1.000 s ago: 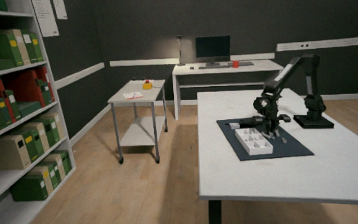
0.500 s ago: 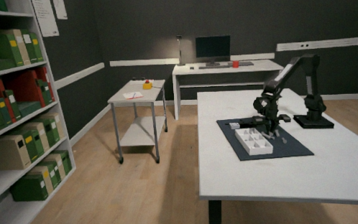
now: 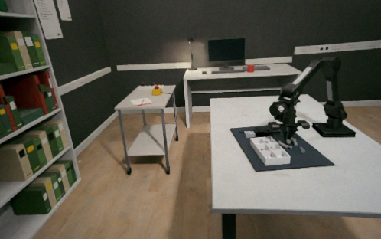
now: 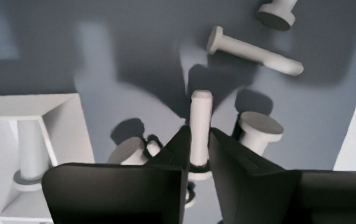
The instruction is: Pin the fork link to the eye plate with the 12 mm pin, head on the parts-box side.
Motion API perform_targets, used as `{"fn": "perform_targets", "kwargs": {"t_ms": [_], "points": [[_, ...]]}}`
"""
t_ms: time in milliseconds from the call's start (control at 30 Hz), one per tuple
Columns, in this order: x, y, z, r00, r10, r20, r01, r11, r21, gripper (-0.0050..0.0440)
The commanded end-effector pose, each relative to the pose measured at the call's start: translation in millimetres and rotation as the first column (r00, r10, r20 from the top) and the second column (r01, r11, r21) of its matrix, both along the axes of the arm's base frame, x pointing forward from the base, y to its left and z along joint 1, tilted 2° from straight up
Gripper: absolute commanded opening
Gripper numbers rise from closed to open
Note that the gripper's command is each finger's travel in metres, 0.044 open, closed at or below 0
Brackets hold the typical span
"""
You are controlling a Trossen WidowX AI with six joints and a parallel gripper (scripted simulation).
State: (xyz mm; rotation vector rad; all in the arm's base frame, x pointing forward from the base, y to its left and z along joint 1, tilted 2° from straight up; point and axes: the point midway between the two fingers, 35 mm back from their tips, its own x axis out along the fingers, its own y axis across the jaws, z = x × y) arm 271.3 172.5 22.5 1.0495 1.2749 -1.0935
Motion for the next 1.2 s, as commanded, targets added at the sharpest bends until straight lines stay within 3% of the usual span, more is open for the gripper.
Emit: {"fn": "perform_targets", "kwargs": {"t_ms": [0, 1167], "points": [[6.1, 3.2, 16.5, 0.999, -0.001, 0.036, 0.001, 1.0, 0.021, -0.005], [4.5, 3.8, 42.8, 0.999, -0.001, 0.032, 0.0, 1.0, 0.019, -0.005]]}}
